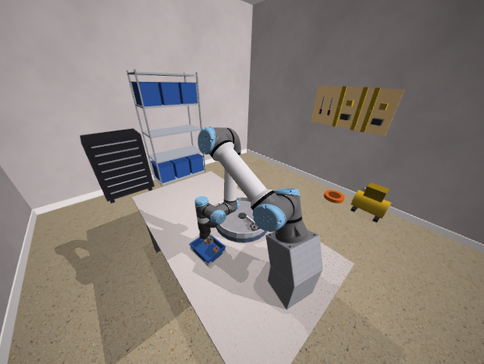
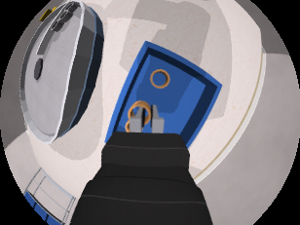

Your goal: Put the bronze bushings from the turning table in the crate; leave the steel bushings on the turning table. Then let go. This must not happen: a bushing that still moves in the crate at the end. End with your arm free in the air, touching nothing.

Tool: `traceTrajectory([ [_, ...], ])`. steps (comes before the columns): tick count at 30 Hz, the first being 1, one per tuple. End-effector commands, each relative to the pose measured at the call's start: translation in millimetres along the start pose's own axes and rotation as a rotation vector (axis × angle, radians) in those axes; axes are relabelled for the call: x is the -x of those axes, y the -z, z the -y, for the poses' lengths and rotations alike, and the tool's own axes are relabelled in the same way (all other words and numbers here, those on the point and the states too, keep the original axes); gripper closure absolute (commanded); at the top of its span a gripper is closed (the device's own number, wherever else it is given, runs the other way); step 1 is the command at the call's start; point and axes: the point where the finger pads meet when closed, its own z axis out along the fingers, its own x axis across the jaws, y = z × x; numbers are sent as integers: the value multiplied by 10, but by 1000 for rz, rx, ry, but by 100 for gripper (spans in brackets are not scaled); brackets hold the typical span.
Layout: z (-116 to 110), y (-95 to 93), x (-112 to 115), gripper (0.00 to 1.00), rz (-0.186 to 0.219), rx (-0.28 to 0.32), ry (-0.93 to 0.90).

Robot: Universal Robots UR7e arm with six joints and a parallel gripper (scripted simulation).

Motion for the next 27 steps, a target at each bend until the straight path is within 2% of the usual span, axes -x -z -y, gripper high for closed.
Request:
traceTrajectory([
  [1, -4, -66, 0, 100, 0, 1, 0],
  [13, -4, -66, 0, 100, 0, 1, 0],
  [18, -3, -149, 0, 100, 0, 1, 0],
  [27, -3, -149, 0, 100, 0, 1, 0],
])
